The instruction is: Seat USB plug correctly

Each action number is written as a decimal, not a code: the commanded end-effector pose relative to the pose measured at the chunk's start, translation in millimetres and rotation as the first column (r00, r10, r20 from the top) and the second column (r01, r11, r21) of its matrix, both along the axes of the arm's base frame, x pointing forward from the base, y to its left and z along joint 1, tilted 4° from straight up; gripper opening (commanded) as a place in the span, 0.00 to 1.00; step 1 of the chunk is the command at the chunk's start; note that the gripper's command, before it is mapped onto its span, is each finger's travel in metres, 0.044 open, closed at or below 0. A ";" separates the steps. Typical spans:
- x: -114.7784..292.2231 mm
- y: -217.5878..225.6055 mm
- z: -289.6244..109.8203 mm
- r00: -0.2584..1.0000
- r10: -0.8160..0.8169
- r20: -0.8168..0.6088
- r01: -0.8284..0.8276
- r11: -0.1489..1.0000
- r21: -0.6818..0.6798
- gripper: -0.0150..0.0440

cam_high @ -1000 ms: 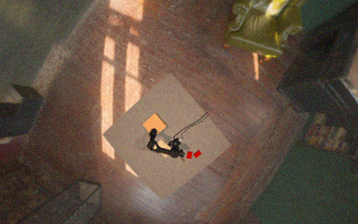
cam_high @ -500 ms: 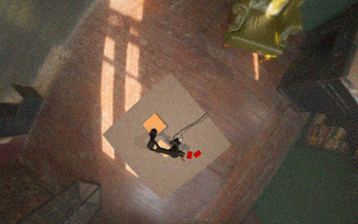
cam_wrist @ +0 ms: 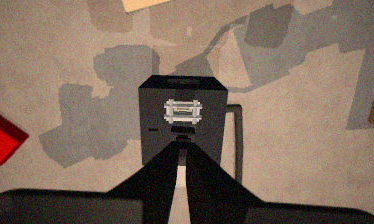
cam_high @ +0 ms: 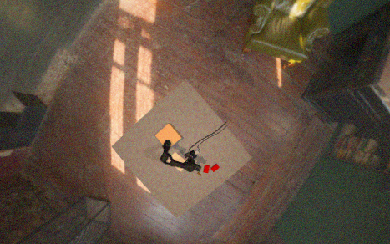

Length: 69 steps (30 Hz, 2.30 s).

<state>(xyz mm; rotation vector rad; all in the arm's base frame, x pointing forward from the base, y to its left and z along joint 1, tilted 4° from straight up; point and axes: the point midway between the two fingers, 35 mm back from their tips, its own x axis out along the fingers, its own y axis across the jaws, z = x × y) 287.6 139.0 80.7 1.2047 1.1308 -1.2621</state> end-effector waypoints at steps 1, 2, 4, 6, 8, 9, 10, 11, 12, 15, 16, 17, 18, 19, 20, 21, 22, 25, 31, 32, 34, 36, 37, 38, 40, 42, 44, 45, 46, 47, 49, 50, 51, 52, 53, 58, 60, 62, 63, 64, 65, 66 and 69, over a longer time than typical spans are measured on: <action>0.3 -0.1 -0.6 1.000 0.005 0.001 -0.005 1.000 0.001 0.25; 0.3 -0.1 -0.7 1.000 0.005 0.001 -0.005 1.000 0.001 0.25; 0.2 -0.2 -1.0 1.000 0.006 0.001 -0.006 1.000 0.000 0.25; 0.2 -0.3 -1.2 1.000 0.007 0.001 -0.007 1.000 0.000 0.25; 0.2 -0.4 -1.4 1.000 0.008 0.001 -0.008 1.000 0.000 0.25; 0.2 -0.5 -1.5 1.000 0.009 0.001 -0.009 1.000 0.000 0.25; 0.2 -0.5 -1.7 1.000 0.009 0.001 -0.009 1.000 0.000 0.25; 0.2 -0.6 -1.8 1.000 0.010 0.001 -0.010 1.000 0.000 0.25; 0.2 -0.6 -1.9 1.000 0.010 0.001 -0.010 1.000 0.000 0.25; 0.2 -0.8 -2.2 1.000 0.012 0.001 -0.012 1.000 0.000 0.25; 0.2 -0.8 -2.4 1.000 0.012 0.001 -0.012 1.000 0.000 0.25; 0.2 -0.9 -2.5 1.000 0.013 0.001 -0.013 1.000 0.000 0.25; 0.2 -0.9 -2.6 1.000 0.013 0.001 -0.013 1.000 0.000 0.25; 0.2 -1.0 -2.7 1.000 0.014 0.001 -0.014 1.000 0.000 0.25; 0.2 -1.0 -2.8 1.000 0.014 0.000 -0.014 1.000 0.000 0.25; 0.2 -1.1 -3.0 1.000 0.015 0.000 -0.015 1.000 0.000 0.25; 0.2 -1.1 -3.1 1.000 0.015 0.000 -0.015 1.000 0.000 0.25; 0.2 -1.3 -3.4 1.000 0.017 0.000 -0.017 1.000 0.000 0.25; 0.2 -1.6 -4.1 1.000 0.020 0.000 -0.020 1.000 0.000 0.25; 0.2 -1.6 -4.3 1.000 0.020 0.000 -0.020 1.000 0.000 0.25; 0.2 -1.7 -4.5 1.000 0.021 0.000 -0.021 1.000 0.000 0.25; 0.2 -1.8 -4.7 1.000 0.022 0.000 -0.022 1.000 0.000 0.25; 0.2 -1.9 -4.8 1.000 0.023 0.000 -0.023 1.000 0.000 0.25; 0.2 -1.9 -5.0 1.000 0.023 0.000 -0.023 1.000 0.000 0.25; 0.1 -2.0 -5.2 1.000 0.024 0.000 -0.024 1.000 0.000 0.25; 0.1 -2.1 -5.4 1.000 0.025 0.000 -0.025 1.000 0.000 0.25; 0.1 -2.2 -5.7 1.000 0.026 0.000 -0.026 1.000 0.000 0.25; 0.1 -2.3 -5.8 1.000 0.027 0.000 -0.027 1.000 0.000 0.25; 0.1 -2.3 -5.9 1.000 0.027 0.000 -0.027 1.000 0.000 0.25; 0.1 -2.4 -6.0 1.000 0.028 0.000 -0.028 1.000 0.000 0.25; 0.1 -2.5 -6.3 1.000 0.029 0.000 -0.029 1.000 0.000 0.25; 0.1 -2.5 -6.4 1.000 0.030 0.000 -0.030 1.000 0.000 0.25; 0.1 -2.6 -6.5 1.000 0.030 0.000 -0.030 1.000 0.000 0.25; 0.1 -2.6 -6.6 1.000 0.031 0.000 -0.031 1.000 0.000 0.25; 0.1 -2.7 -6.7 1.000 0.031 0.000 -0.031 1.000 0.000 0.25; 0.1 -2.9 -7.3 0.999 0.034 -0.001 -0.034 0.999 0.000 0.25; 0.1 -3.0 -7.6 0.999 0.035 -0.001 -0.035 0.999 0.000 0.25; 0.1 -3.1 -7.8 0.999 0.036 -0.001 -0.036 0.999 0.000 0.25; 0.1 -3.2 -7.9 0.999 0.036 -0.001 -0.036 0.999 0.000 0.25; 0.1 -3.2 -8.0 0.999 0.037 -0.001 -0.037 0.999 0.000 0.25; 0.1 -3.3 -8.1 0.999 0.037 -0.001 -0.037 0.999 0.000 0.25; 0.1 -3.3 -8.3 0.999 0.038 -0.001 -0.038 0.999 0.000 0.25; 0.1 -3.5 -8.6 0.999 0.039 -0.001 -0.039 0.999 0.000 0.25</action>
